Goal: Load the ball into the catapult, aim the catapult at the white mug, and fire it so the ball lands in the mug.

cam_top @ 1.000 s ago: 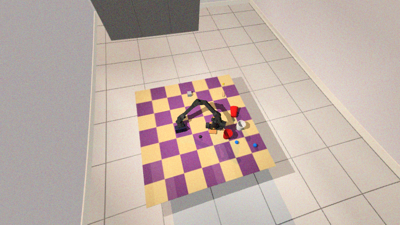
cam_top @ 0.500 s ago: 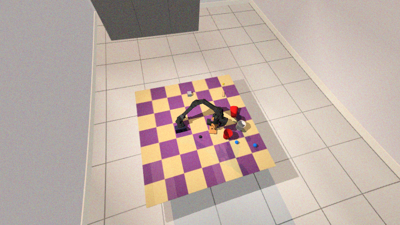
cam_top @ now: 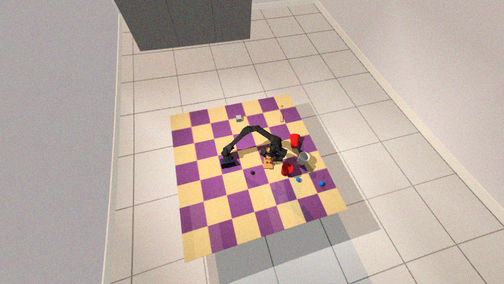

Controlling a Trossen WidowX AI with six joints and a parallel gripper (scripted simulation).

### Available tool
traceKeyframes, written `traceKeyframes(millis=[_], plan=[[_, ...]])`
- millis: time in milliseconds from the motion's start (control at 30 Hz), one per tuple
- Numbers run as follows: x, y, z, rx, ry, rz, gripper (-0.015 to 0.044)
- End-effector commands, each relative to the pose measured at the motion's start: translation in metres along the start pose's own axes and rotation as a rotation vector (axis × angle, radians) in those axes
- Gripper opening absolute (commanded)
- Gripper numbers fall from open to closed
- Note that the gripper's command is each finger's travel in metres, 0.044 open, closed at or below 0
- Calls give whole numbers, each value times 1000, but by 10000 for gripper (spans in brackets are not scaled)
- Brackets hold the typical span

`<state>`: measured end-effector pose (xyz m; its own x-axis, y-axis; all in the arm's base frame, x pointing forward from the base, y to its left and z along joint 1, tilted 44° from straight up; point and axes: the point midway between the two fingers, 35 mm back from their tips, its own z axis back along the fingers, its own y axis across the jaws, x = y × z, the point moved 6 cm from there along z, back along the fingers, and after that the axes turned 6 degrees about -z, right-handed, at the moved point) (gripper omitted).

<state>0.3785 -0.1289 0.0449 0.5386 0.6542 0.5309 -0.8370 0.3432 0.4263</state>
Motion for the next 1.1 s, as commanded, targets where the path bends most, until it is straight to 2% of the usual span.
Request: traceKeyframes(millis=[0, 1067], plan=[[0, 0, 0, 0, 0, -135, 440], [-2, 1, 4, 3, 0, -1249, 440]])
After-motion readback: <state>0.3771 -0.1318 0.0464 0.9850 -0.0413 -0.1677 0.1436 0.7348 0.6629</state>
